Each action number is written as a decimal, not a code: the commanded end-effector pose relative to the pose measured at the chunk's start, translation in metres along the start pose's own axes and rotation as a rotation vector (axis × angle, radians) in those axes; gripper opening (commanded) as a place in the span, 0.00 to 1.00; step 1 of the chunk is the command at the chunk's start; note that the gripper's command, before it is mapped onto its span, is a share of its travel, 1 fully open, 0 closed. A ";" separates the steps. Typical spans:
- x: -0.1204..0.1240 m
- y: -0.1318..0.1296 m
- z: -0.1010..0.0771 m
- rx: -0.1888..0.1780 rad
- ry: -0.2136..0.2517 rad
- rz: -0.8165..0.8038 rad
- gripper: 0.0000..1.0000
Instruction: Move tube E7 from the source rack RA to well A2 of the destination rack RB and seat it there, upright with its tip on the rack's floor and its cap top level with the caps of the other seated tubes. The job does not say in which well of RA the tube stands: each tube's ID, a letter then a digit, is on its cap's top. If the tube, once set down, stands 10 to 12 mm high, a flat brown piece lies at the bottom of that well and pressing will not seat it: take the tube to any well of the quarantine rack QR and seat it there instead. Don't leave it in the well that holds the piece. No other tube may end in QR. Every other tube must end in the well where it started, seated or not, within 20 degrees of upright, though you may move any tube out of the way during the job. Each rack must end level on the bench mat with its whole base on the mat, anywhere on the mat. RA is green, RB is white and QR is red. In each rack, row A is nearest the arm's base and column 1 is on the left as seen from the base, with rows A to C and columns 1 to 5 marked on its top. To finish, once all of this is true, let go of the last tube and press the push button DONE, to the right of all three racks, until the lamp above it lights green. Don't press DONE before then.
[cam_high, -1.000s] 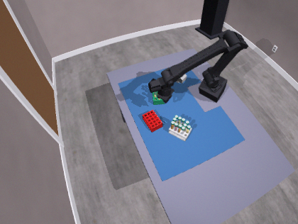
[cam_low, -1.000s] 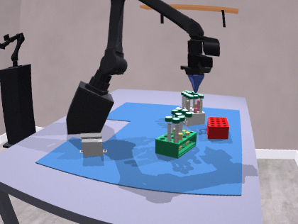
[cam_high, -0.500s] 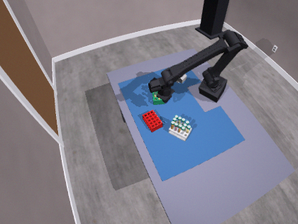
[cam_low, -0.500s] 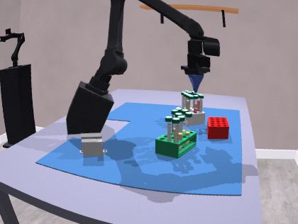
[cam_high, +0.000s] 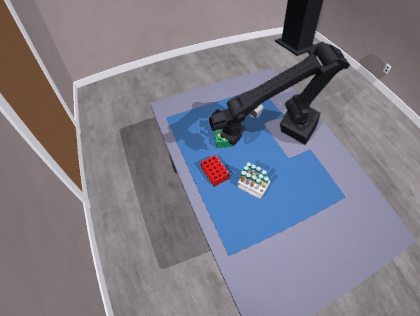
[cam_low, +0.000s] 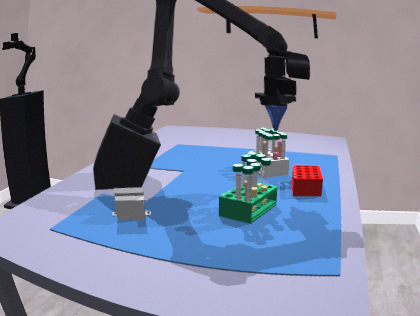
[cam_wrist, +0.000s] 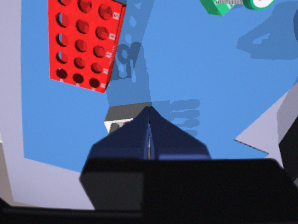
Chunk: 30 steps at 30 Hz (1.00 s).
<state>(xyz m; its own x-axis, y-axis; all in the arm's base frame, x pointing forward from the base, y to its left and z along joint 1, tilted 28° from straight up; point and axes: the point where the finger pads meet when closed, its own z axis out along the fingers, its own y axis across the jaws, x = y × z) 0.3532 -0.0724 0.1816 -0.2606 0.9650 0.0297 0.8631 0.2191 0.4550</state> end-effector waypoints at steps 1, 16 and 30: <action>-0.014 0.031 -0.019 -0.064 -0.043 -0.010 0.00; -0.055 0.008 -0.019 -0.058 -0.049 -0.018 0.00; -0.088 -0.010 -0.020 -0.054 -0.049 -0.041 0.00</action>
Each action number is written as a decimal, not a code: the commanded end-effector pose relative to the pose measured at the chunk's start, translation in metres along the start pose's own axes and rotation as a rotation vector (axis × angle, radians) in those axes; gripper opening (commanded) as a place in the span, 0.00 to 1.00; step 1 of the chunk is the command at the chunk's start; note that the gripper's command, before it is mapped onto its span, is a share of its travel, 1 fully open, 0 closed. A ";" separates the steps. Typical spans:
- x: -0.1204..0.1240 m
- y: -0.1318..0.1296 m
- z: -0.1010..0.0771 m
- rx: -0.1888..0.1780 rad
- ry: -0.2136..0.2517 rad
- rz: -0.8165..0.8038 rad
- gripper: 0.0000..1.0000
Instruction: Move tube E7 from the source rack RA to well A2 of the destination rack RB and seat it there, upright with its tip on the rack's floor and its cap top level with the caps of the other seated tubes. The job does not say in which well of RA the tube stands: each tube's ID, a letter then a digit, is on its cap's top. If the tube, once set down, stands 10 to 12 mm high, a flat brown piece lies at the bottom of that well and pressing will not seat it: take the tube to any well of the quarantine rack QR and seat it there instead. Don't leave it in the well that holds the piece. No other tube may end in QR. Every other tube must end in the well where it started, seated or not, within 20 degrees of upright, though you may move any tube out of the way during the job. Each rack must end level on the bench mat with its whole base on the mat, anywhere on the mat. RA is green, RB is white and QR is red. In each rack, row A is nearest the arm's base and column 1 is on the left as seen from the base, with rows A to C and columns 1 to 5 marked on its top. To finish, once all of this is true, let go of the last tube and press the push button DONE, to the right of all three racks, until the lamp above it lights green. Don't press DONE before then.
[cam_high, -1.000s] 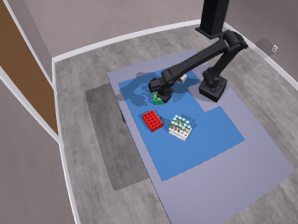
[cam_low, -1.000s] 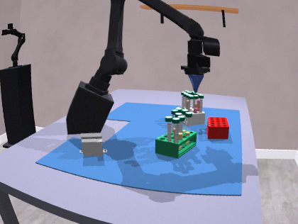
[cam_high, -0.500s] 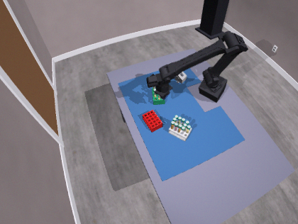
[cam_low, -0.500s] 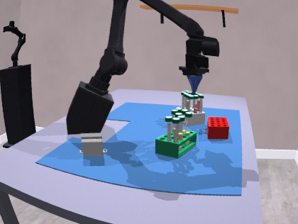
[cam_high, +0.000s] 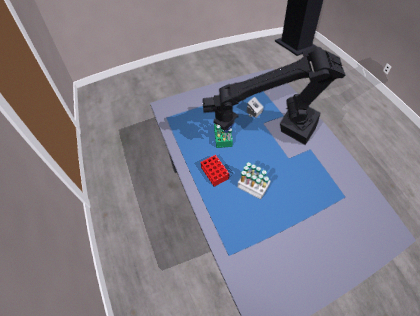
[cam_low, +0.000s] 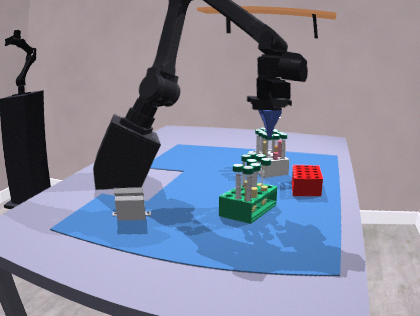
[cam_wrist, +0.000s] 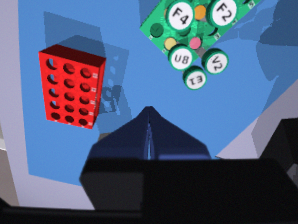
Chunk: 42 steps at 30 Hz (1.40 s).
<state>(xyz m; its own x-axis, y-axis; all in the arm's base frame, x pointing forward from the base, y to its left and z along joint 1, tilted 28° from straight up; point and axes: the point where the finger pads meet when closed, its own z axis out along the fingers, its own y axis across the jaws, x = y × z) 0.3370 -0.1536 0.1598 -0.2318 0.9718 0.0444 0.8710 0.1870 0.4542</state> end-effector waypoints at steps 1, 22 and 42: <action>-0.010 0.034 -0.024 -0.063 -0.054 -0.083 0.00; -0.015 0.031 -0.027 -0.064 -0.063 -0.064 0.00; -0.049 0.001 -0.019 -0.044 -0.052 -0.051 0.00</action>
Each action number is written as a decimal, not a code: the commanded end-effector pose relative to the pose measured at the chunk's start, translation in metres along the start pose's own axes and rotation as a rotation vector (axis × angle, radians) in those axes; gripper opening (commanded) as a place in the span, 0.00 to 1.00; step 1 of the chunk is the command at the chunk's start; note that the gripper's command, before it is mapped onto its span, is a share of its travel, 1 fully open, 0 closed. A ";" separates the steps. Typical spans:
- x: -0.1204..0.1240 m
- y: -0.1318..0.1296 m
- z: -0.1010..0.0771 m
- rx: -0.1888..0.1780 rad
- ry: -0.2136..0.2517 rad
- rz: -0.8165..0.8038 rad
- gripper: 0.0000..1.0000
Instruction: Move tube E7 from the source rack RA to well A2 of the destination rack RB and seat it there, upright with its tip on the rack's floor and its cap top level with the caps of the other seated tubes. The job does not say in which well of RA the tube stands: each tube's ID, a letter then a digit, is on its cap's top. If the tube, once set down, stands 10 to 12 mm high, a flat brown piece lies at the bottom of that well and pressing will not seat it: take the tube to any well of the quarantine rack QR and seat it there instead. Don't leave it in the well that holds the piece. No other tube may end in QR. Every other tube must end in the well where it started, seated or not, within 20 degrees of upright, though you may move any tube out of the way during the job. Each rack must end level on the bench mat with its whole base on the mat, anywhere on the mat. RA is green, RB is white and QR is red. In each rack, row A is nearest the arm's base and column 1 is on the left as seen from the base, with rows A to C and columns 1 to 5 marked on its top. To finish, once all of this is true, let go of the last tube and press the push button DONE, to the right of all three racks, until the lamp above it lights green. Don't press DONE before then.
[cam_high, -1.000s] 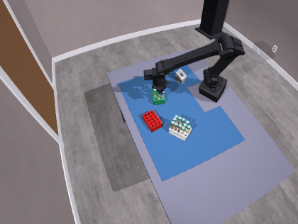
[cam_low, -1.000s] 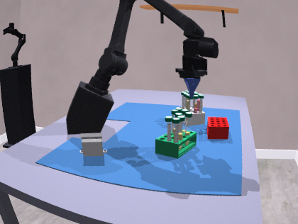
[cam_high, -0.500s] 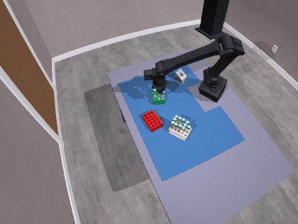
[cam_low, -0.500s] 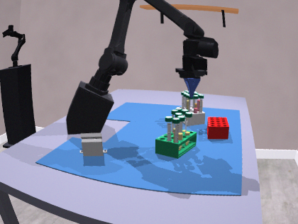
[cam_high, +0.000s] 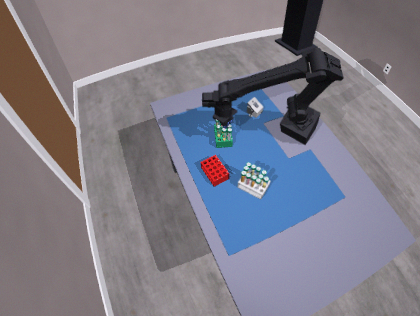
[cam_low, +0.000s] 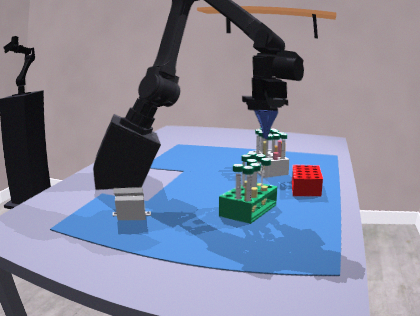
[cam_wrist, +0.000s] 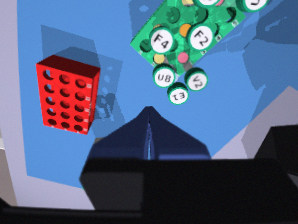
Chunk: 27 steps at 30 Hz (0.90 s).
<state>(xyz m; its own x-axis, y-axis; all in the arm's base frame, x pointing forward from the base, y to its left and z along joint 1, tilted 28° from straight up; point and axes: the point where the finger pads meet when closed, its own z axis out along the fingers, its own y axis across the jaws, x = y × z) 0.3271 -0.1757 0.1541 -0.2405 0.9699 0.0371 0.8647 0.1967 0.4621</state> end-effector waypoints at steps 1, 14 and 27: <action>-0.033 0.014 -0.017 -0.035 -0.049 -0.040 0.00; -0.067 -0.018 -0.017 -0.026 -0.047 -0.037 0.00; -0.064 -0.013 -0.020 -0.030 -0.052 -0.048 0.00</action>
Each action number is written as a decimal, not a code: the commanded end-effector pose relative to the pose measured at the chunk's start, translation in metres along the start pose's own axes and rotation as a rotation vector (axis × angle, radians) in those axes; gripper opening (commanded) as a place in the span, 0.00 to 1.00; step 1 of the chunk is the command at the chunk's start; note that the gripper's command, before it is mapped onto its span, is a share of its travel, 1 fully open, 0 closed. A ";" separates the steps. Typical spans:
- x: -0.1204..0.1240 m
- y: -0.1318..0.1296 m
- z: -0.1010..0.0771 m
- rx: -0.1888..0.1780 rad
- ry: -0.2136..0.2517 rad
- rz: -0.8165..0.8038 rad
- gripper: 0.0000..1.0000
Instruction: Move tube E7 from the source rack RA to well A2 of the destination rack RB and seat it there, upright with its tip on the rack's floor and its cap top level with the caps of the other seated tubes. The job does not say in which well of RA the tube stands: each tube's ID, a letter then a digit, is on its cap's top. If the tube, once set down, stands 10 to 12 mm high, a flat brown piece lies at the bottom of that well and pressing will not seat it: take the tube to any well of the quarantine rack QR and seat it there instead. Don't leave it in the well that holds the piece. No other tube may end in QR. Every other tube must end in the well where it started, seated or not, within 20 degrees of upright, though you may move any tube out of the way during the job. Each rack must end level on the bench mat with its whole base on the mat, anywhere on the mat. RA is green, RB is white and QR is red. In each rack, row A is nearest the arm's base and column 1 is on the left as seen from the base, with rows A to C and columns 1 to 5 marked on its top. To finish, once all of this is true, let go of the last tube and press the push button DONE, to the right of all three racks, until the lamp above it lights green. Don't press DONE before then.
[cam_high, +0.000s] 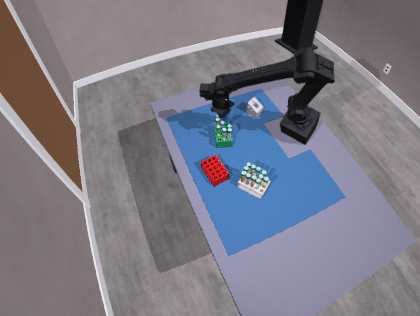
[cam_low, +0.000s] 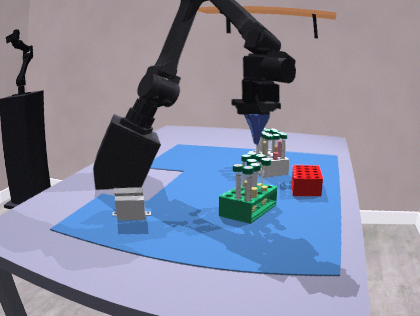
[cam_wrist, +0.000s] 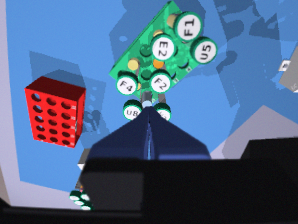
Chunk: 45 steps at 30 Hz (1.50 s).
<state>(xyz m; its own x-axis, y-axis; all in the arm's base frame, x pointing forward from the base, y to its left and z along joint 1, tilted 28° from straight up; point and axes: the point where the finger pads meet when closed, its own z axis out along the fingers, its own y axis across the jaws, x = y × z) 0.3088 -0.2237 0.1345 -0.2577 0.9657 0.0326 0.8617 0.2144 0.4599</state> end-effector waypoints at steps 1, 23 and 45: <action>-0.021 0.021 -0.022 -0.033 -0.057 -0.030 0.00; -0.021 0.021 -0.022 -0.033 -0.057 -0.030 0.00; -0.072 -0.049 -0.020 -0.020 -0.050 -0.017 0.00</action>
<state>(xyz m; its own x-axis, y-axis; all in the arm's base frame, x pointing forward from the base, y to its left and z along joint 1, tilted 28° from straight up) 0.2722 -0.2750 0.1090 -0.2371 0.9706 0.0419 0.8660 0.1917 0.4618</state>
